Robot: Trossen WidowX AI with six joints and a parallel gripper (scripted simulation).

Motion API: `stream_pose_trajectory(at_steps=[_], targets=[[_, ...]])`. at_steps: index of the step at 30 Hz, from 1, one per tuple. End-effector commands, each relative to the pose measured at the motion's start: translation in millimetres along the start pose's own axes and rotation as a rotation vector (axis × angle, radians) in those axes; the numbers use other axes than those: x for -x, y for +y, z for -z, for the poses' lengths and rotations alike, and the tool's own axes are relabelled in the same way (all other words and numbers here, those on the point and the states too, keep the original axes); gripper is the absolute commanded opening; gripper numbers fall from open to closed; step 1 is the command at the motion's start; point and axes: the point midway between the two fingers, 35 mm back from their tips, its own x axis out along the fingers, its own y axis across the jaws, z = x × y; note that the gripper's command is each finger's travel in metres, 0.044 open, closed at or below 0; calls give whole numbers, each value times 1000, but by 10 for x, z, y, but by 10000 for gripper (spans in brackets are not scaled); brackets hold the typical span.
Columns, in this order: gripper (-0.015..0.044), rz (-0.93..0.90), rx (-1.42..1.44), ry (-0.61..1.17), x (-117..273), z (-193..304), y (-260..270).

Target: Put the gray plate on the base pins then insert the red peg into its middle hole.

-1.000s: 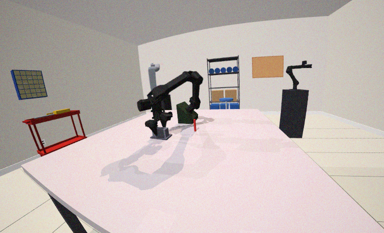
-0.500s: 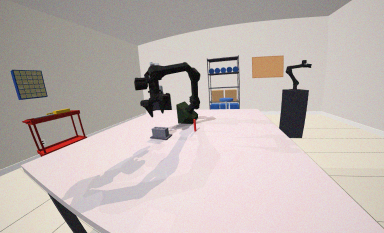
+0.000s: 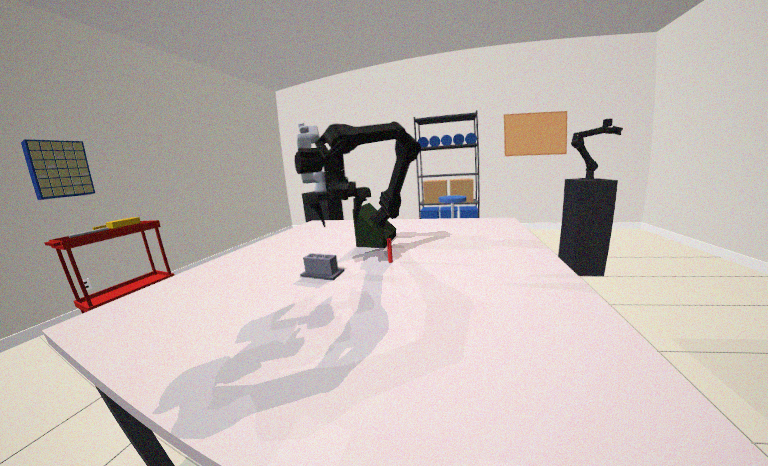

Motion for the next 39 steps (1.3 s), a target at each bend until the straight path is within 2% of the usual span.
stream_pose_trajectory(at_steps=[1,19,35,39], targets=[[440,-2,-735,-9,29,-39,698],[440,-13,-1715,-3,-103,143,1507],[440,-13,-1722,-3,-105,129,1505],[440,-14,-1722,-3,-371,124,1507]])
